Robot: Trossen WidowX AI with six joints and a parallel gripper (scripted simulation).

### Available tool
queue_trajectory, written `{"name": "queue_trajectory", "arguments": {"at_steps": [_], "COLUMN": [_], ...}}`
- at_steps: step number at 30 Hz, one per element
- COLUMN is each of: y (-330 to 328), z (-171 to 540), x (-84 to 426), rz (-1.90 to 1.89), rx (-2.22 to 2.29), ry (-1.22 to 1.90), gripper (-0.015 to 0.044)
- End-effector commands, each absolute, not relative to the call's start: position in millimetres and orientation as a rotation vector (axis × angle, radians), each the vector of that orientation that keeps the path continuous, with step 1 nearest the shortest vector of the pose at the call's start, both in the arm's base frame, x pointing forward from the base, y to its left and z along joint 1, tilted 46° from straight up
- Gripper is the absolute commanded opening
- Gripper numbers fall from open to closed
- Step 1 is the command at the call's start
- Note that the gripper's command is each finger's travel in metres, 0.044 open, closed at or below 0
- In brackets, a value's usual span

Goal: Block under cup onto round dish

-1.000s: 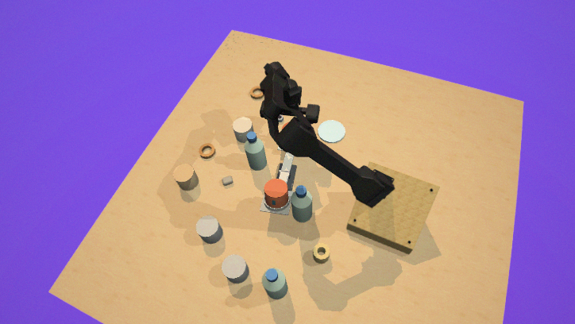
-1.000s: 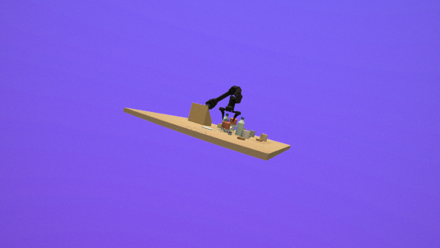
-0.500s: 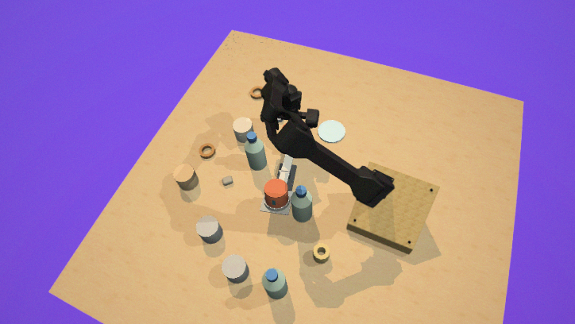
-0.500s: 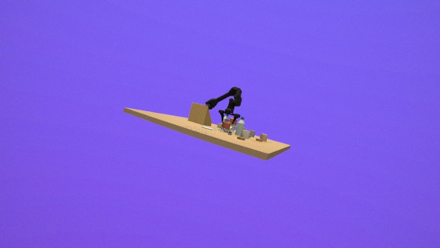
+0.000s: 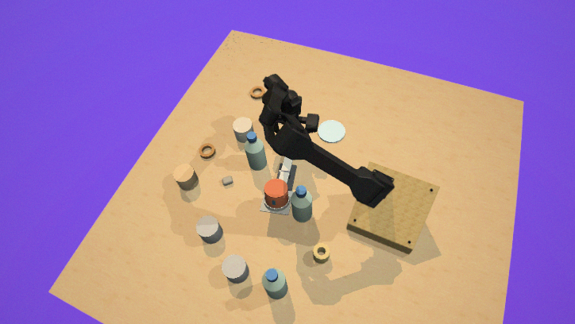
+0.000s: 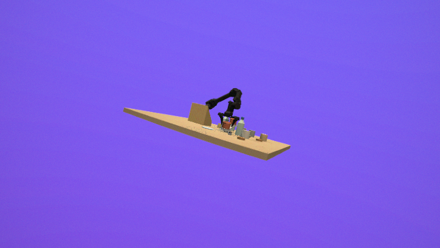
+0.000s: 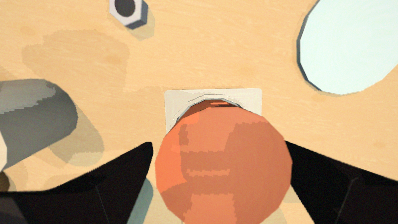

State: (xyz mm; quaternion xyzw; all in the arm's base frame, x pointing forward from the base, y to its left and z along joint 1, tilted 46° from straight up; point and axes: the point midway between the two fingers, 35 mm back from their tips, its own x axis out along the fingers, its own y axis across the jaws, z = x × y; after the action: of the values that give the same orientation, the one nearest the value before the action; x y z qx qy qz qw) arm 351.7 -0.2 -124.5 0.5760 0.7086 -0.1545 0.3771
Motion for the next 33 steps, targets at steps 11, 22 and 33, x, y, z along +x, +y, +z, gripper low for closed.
{"name": "queue_trajectory", "arguments": {"at_steps": [11, 22, 33], "y": [9.0, 6.8, -3.2], "z": [-131.7, -129.8, -121.4], "x": [347.2, 348.0, 351.2], "rz": [-0.398, -0.398, -0.401], "rx": [1.481, 1.481, 1.479], "ry": [1.824, 1.824, 1.822], "gripper": [0.0335, 0.0144, 0.0000]}}
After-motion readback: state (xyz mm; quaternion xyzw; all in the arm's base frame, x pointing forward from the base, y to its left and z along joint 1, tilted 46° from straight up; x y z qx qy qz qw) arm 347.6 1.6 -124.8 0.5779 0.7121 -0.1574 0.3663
